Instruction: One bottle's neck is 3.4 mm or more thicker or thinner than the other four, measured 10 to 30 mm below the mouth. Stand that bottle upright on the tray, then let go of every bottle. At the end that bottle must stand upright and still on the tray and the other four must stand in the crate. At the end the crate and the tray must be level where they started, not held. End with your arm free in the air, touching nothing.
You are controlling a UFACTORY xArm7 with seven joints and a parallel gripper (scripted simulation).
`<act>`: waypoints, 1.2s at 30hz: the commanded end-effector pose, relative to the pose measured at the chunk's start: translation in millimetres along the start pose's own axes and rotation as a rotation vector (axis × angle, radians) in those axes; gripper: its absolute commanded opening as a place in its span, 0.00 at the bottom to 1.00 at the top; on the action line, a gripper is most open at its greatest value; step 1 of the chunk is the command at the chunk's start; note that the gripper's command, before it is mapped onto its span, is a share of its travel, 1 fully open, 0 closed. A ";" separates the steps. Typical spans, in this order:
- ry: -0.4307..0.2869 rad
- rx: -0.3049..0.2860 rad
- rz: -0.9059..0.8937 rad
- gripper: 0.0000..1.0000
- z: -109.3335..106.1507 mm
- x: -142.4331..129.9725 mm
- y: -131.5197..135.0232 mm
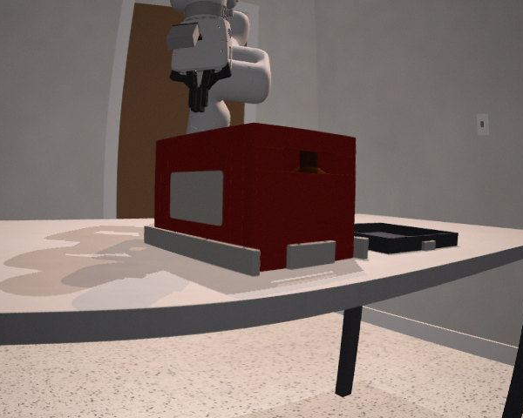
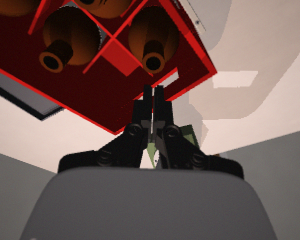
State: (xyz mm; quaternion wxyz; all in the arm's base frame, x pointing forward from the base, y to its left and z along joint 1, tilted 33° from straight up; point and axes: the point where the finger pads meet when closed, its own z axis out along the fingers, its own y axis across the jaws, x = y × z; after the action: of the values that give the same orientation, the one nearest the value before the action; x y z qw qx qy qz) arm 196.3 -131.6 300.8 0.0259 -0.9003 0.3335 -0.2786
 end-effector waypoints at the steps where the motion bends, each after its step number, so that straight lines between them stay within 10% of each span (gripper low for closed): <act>1: 0.003 0.000 0.000 0.00 -1.3 1.0 -0.1; 20: 0.003 0.000 0.000 0.00 -1.4 1.7 -0.6; 36: 0.003 0.003 -0.003 0.00 0.4 60.4 -61.9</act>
State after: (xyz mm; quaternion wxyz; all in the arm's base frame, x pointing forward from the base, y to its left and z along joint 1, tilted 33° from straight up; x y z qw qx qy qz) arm 264.3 -118.8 340.1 0.0266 -0.9007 0.3302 -0.2810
